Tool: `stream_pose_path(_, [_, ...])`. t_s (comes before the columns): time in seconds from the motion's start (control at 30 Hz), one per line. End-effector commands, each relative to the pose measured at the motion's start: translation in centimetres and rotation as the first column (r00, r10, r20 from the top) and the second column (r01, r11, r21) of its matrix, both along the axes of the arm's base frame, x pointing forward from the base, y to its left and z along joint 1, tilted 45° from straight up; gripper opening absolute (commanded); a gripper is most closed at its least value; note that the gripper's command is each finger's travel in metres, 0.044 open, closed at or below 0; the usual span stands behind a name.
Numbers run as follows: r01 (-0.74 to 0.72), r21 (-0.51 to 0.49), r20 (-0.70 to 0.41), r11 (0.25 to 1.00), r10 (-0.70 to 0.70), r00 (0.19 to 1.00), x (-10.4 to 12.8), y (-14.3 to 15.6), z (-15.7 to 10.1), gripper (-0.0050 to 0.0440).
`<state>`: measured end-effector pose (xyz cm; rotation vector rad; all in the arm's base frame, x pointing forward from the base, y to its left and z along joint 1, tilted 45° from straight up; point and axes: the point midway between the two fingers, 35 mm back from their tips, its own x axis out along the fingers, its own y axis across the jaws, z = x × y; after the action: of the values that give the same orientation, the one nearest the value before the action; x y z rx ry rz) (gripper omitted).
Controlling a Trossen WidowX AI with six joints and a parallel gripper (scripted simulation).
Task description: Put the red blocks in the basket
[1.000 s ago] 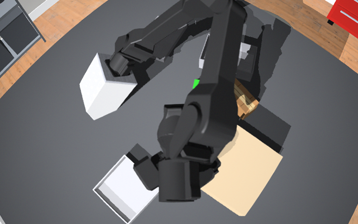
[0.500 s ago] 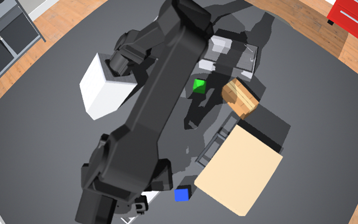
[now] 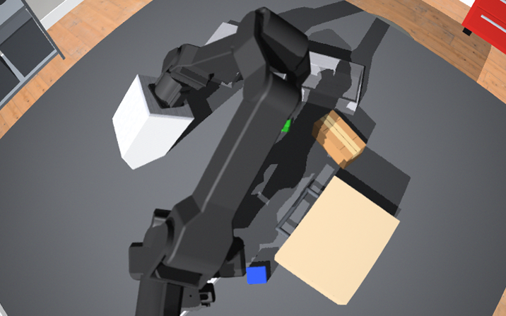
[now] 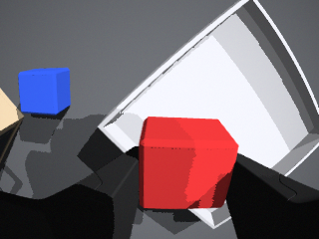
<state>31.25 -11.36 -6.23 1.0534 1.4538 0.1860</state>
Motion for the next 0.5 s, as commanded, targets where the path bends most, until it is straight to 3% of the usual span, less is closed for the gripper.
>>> stream_pose_path(0.0, [-0.004,0.015,-0.018,1.0,0.004,1.0,-0.1,1.6,-1.5,0.0])
stream_pose_path(0.47, [-0.004,0.015,-0.018,1.0,0.004,1.0,0.3,3.3,-3.2,0.0])
